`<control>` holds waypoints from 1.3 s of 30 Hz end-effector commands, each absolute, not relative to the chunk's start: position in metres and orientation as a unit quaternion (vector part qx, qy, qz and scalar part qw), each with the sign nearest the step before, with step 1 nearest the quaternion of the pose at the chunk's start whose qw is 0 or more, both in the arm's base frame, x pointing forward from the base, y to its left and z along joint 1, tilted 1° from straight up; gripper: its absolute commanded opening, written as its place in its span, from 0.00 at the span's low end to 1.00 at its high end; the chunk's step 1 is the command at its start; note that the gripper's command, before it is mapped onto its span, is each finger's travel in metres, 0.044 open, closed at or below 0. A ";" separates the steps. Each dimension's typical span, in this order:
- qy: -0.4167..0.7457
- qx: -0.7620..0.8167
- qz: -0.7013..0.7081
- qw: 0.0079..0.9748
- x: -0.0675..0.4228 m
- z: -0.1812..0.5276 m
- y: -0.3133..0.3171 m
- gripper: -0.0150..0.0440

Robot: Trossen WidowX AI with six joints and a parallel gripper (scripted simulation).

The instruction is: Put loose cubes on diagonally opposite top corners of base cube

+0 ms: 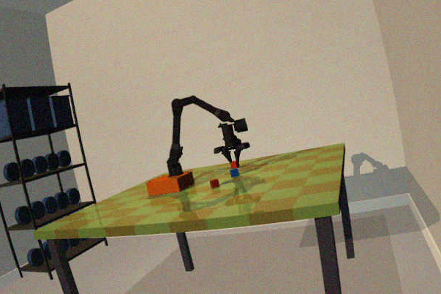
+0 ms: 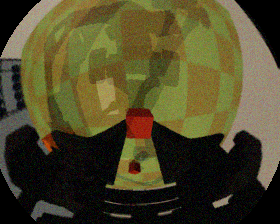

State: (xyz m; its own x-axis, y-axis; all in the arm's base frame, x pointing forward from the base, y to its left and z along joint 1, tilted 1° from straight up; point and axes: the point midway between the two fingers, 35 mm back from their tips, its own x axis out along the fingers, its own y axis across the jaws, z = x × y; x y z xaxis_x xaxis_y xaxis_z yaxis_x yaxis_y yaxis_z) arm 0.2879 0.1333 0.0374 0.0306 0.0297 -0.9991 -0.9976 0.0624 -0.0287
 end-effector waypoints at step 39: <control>0.501 -0.483 0.485 0.529 0.287 0.046 0.133 0.60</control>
State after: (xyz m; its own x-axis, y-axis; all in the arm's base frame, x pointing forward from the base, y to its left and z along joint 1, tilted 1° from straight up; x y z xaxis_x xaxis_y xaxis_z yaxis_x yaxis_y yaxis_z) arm 0.2854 0.1322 0.0395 0.0215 0.0256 -0.9994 -0.9979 0.0623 -0.0199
